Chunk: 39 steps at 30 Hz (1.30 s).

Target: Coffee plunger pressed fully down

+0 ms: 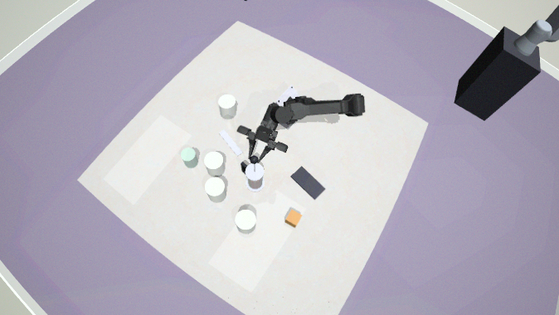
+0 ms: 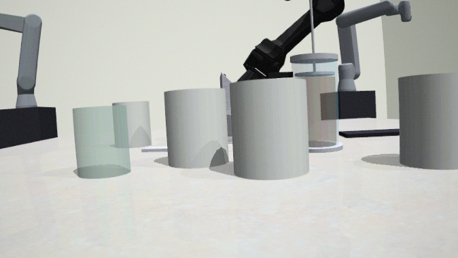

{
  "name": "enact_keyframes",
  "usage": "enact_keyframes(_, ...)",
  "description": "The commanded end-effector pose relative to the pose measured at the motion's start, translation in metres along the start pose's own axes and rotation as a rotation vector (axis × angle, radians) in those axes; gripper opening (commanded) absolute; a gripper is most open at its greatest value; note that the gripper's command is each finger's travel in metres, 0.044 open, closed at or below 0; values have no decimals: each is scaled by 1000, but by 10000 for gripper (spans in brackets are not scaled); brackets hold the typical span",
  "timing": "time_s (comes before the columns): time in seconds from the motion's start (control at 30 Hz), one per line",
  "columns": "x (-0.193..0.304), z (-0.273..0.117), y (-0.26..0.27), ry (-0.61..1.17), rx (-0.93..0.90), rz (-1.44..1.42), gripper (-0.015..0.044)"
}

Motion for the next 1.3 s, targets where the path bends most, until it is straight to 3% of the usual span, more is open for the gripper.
enact_keyframes(0.0,24,11,-1,45,-12,37,123)
enact_keyframes(1.27,73,49,2,36,-18,41,123)
Point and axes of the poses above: the point midway between the two fingers, 35 mm back from their tips, its own z axis out along the fingers, its own y axis across the jaws, x = y × z, the point moved 1 cm from there along -z, back along the fingers, and after that the axes turned 2 degrees about -z, right-handed, at the moved point
